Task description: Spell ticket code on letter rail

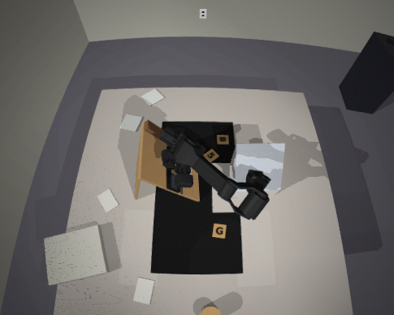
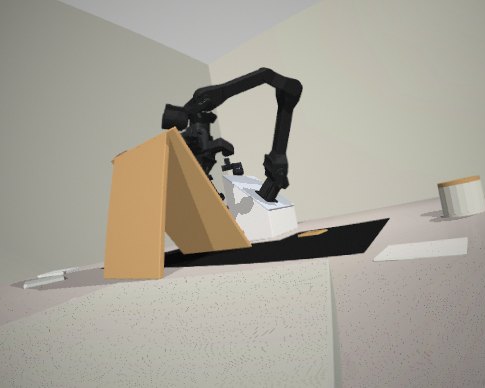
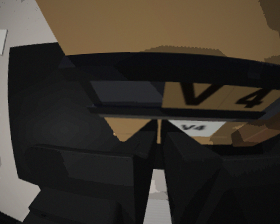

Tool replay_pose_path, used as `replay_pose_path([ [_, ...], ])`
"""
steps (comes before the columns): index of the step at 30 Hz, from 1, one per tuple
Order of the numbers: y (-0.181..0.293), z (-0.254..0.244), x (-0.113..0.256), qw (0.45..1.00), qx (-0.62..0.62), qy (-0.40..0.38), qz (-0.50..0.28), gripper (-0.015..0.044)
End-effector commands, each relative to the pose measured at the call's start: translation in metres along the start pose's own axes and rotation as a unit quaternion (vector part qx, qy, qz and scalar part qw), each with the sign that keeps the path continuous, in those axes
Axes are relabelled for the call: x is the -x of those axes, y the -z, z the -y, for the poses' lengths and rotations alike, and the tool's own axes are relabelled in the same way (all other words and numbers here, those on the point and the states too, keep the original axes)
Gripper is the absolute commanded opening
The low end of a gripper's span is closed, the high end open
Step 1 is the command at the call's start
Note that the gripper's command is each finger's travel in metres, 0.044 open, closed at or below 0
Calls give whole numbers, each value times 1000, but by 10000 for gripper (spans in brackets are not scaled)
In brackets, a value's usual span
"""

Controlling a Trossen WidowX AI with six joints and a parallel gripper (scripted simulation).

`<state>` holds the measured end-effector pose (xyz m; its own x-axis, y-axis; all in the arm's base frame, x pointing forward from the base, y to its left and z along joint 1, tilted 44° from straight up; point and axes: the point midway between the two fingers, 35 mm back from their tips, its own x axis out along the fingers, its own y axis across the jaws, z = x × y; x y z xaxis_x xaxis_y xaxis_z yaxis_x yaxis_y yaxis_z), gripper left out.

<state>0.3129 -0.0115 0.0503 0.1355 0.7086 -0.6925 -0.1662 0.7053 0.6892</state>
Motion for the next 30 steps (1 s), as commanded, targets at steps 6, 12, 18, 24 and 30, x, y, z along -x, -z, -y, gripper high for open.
replay_pose_path([
  [6, 20, 22, 41, 995, 11, -17, 100, 210],
  [12, 51, 42, 89, 972, 6, -14, 234, 368],
  [18, 77, 52, 121, 942, -2, 5, 335, 440],
  [24, 77, 52, 121, 942, -2, 5, 335, 440],
  [30, 77, 52, 121, 942, -2, 5, 335, 440],
])
